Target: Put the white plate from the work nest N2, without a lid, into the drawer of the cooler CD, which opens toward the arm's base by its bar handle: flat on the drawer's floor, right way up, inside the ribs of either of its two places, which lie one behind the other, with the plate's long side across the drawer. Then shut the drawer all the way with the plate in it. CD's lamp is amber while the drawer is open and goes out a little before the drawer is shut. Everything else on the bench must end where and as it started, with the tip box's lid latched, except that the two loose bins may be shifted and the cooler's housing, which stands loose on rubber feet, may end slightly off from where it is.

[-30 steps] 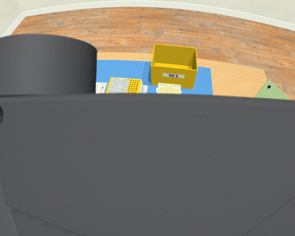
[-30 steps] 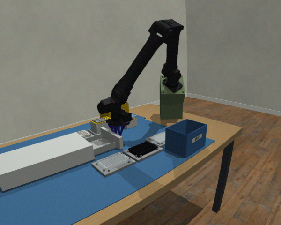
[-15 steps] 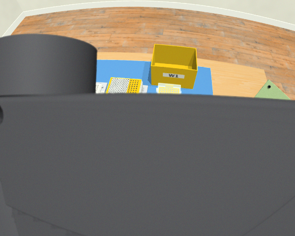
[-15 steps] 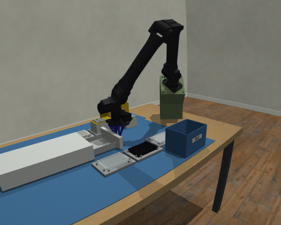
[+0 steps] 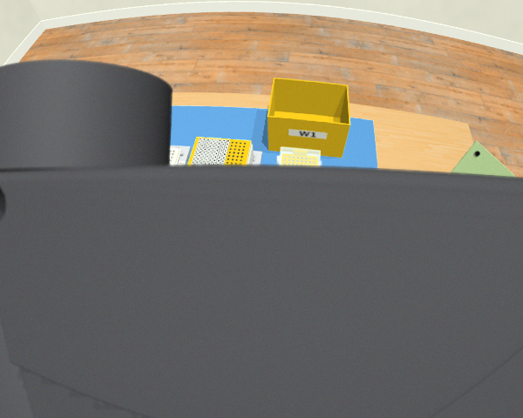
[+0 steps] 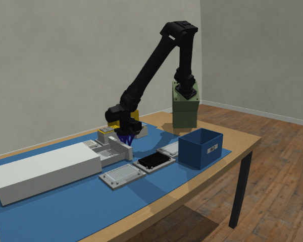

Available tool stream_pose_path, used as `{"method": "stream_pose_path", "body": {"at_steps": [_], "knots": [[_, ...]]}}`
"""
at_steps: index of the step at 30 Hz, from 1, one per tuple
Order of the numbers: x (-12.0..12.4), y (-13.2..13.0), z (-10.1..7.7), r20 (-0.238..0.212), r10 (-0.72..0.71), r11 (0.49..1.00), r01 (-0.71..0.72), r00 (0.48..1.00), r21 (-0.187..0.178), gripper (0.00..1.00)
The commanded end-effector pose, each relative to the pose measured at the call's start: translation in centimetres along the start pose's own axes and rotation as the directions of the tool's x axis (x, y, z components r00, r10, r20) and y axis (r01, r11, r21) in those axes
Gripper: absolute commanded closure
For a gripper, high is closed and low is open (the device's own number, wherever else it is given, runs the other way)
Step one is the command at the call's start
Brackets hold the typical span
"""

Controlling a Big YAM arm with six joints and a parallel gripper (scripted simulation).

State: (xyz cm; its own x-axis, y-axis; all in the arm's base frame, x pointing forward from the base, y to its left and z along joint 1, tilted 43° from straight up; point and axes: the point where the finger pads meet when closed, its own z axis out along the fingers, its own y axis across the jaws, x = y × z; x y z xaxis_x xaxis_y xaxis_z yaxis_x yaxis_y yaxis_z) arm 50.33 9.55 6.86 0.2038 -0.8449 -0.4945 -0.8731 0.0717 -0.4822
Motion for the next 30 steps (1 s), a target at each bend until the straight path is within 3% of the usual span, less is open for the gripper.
{"method": "stream_pose_path", "body": {"at_steps": [1, 5, 8, 30], "knots": [[-0.98, 0.8, -0.67, 0.01, 0.008, 1.0, -0.008, 1.0, -0.009, 0.7], [-1.12, 0.71, -0.61, 0.013, -0.002, 1.0, 0.002, 1.0, 0.005, 0.7], [-1.11, 1.37, -0.59, 0.012, 0.006, 1.0, -0.006, 1.0, -0.011, 0.7], [-0.96, 1.32, -0.67, 0.01, 0.008, 1.0, -0.008, 1.0, -0.009, 0.7]]}}
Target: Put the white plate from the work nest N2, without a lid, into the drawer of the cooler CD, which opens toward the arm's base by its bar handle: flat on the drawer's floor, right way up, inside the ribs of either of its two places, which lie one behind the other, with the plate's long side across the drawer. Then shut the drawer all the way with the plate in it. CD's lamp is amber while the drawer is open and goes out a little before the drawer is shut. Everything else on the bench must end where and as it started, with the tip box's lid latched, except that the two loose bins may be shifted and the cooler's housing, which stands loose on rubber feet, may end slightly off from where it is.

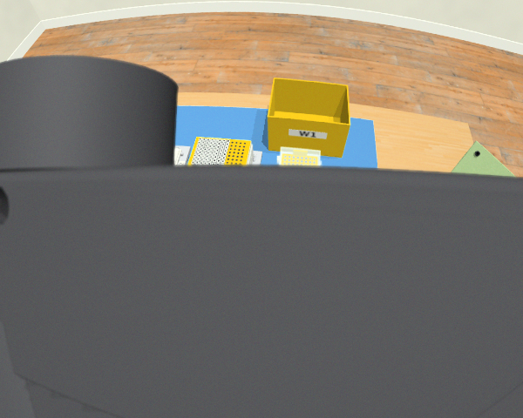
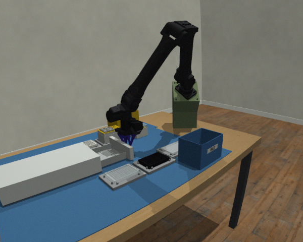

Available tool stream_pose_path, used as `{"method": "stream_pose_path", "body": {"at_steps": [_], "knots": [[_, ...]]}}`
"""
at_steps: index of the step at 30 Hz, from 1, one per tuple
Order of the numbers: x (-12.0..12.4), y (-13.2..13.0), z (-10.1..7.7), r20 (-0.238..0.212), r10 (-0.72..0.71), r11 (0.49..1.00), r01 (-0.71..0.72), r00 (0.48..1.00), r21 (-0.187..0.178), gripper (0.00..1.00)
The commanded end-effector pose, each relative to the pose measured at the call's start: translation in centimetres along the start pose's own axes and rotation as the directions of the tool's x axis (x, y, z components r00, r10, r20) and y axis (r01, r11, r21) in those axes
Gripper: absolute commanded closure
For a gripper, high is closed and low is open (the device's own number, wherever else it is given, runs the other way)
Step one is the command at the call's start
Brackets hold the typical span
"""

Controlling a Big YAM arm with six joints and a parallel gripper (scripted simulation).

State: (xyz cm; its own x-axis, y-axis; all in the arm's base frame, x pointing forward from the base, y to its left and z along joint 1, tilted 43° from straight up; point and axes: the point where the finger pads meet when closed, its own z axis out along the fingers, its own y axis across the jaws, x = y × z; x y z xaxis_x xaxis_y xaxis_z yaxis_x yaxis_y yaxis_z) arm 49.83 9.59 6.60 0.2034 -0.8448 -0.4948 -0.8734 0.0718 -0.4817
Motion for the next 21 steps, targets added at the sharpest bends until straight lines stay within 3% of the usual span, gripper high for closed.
{"method": "stream_pose_path", "body": {"at_steps": [1, 21], "knots": [[-0.95, 0.76, -0.65, 0.01, 0.007, 1.0, -0.007, 1.0, -0.008, 0.7], [-1.11, 1.14, -0.57, 0.012, 0.002, 1.0, -0.002, 1.0, -0.003, 0.7]]}}
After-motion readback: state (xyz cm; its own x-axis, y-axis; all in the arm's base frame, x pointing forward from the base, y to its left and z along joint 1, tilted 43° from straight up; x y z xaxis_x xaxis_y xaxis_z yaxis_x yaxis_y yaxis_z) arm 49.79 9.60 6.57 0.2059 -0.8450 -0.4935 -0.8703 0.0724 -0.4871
